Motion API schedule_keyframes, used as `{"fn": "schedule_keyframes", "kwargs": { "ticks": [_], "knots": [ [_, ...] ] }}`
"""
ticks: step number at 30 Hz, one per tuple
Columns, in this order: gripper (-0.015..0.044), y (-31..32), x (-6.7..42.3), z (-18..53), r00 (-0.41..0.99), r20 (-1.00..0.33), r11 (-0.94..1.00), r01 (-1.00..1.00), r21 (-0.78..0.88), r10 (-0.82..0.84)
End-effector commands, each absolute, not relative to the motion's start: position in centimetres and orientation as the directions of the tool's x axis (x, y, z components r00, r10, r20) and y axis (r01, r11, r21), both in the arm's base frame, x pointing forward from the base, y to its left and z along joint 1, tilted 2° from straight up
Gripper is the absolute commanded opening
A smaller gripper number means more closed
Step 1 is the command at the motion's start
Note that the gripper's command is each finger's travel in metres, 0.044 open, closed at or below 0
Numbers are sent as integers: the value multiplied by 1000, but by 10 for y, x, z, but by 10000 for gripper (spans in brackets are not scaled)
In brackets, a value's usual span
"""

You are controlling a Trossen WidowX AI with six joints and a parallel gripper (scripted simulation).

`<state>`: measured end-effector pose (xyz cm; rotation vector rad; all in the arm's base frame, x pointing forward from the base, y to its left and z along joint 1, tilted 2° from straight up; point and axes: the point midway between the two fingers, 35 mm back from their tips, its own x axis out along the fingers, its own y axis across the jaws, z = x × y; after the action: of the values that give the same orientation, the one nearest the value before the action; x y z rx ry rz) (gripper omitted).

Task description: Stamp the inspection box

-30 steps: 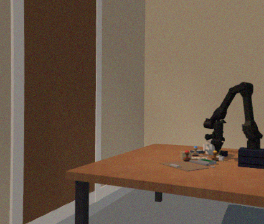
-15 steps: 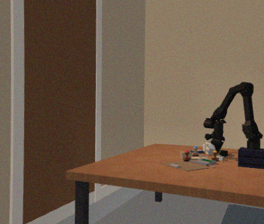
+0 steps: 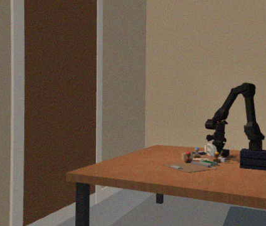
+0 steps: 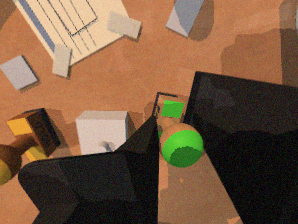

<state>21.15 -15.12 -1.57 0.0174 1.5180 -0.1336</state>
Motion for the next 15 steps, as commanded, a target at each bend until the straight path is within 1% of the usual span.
{"fn": "schedule_keyframes", "kwargs": {
  "ticks": [1, 15],
  "knots": [
    [0, -148, 211, -18, 40, -997, 994, 98, -58, -62],
    [0, -148, 212, -11, 34, -997, 993, 98, -71, -75]
  ]
}}
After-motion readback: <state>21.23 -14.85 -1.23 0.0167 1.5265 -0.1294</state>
